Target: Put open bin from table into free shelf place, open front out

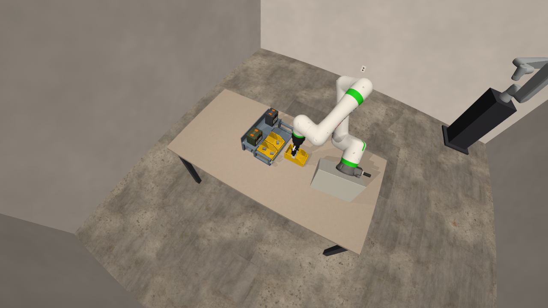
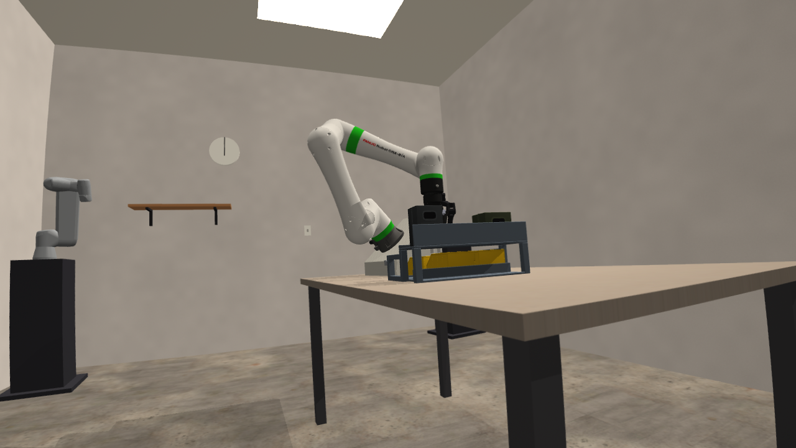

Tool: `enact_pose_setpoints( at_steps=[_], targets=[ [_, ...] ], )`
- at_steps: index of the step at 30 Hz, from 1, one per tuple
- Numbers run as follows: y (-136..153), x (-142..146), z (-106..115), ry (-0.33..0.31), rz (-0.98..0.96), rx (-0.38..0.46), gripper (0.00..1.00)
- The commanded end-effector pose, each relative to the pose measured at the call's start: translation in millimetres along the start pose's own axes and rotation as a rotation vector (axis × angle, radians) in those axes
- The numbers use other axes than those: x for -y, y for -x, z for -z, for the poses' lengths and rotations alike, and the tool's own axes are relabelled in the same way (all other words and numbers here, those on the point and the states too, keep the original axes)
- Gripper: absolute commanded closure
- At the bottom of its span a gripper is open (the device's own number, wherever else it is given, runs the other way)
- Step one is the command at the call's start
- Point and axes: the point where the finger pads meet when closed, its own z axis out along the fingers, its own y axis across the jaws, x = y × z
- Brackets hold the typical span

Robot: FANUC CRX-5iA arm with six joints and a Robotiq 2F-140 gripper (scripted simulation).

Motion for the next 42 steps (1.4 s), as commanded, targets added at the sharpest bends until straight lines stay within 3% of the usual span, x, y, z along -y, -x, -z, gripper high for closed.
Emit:
enact_pose_setpoints(
  at_steps=[1,42],
  targets=[
    [-0.1,0.1,-0.1,0.0,0.0,0.0,0.85],
    [-0.1,0.1,-37.6,0.0,0.0,0.0,0.85]
  ],
)
